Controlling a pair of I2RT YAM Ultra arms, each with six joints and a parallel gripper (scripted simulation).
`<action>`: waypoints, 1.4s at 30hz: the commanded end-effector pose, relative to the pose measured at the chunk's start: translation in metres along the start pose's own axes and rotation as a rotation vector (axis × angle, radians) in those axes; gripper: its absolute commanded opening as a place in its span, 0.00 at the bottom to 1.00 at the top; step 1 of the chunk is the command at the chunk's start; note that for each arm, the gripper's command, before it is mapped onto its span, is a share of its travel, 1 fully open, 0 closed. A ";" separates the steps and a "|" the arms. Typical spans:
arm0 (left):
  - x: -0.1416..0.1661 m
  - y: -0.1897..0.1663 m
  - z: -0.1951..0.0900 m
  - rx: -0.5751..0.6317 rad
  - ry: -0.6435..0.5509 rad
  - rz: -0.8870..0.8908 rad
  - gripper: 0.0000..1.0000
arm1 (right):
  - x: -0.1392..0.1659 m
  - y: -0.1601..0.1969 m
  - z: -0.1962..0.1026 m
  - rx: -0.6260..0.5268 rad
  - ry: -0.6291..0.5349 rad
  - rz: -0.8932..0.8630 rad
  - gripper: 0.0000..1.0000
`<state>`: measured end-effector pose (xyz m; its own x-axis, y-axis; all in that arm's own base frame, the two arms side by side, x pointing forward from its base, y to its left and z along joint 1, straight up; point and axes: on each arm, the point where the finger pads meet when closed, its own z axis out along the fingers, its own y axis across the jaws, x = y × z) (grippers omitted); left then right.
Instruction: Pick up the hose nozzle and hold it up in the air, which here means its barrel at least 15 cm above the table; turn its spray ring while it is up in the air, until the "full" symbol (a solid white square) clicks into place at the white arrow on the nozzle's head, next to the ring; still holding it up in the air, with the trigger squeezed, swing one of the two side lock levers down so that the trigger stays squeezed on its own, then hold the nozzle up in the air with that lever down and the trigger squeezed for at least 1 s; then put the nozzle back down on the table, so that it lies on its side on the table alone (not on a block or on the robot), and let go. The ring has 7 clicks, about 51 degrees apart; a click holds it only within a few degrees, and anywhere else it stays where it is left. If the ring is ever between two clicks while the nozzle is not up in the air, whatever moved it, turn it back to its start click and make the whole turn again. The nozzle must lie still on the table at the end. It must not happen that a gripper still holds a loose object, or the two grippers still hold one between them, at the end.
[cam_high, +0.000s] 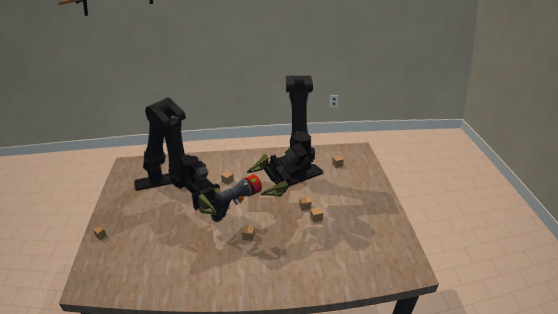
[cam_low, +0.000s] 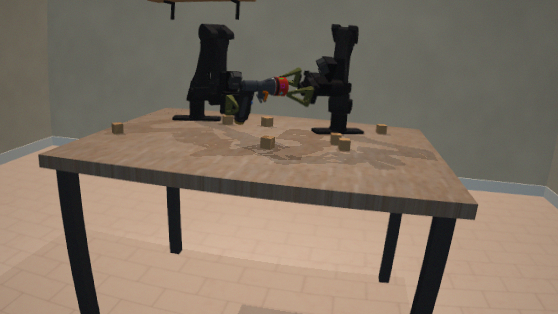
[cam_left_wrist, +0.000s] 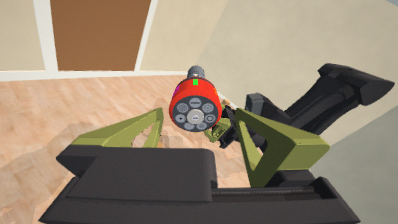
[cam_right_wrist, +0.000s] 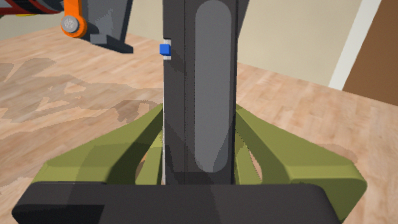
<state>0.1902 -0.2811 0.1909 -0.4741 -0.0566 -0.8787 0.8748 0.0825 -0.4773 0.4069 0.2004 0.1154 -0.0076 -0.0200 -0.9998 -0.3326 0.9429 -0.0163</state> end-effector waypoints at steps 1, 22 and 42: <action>-0.012 0.000 0.010 -0.002 -0.029 0.039 0.87 | -0.045 0.002 0.008 -0.004 -0.150 0.036 0.36; -0.015 0.001 0.029 -0.004 -0.031 0.042 0.00 | -0.045 0.001 0.008 0.000 -0.150 0.036 0.36; -0.016 -0.001 0.026 -0.001 -0.046 -0.253 0.00 | -0.046 0.002 0.007 -0.002 -0.152 0.029 0.36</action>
<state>0.1966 -0.3057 0.1940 -0.6604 -0.0878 -0.7458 0.7420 0.0767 -0.6660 0.4070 0.2002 0.1168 -0.0043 -0.0135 -0.9999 -0.3322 0.9432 -0.0113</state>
